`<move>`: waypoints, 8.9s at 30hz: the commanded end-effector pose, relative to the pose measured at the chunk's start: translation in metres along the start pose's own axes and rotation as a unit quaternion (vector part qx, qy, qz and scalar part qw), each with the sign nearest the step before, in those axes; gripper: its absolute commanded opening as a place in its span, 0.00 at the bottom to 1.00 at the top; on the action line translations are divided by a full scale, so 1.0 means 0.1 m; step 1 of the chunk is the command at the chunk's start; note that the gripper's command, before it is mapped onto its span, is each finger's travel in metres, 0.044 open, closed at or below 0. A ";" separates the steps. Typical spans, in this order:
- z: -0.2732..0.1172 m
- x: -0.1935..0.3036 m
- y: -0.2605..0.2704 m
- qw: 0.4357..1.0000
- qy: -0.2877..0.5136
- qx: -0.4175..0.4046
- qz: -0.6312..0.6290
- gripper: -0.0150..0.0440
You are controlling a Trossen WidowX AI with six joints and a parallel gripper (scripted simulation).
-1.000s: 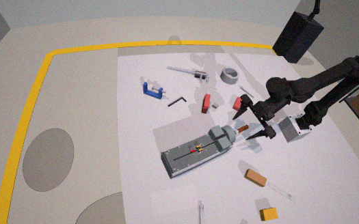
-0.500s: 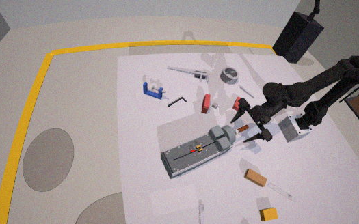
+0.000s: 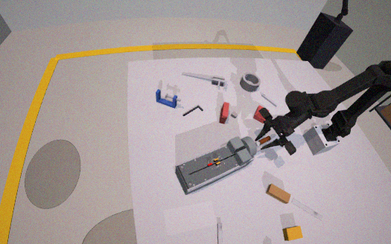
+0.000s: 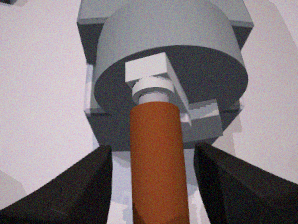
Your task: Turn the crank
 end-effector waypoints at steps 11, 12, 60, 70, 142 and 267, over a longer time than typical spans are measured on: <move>0.00 0.00 0.00 1.000 -0.001 -0.002 -0.003 0.25; 0.00 0.00 0.00 1.000 -0.001 -0.002 -0.003 0.25; 0.09 0.06 0.17 1.000 -0.002 -0.003 -0.003 0.25; 0.13 0.09 0.20 1.000 -0.002 -0.003 -0.002 0.25; 0.44 0.46 -0.11 1.000 -0.001 -0.002 -0.004 0.25; 0.43 0.44 -0.12 1.000 -0.001 -0.002 -0.004 0.25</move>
Point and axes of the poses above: the point midway between the two fingers, 35 mm back from their tips, its own z axis out along the fingers, its own y axis across the jaws, x = y × z, the point moved 10 cm from there along -z, back along the fingers, and after that the axes turned 12 degrees about -z, right-handed, at the moved point
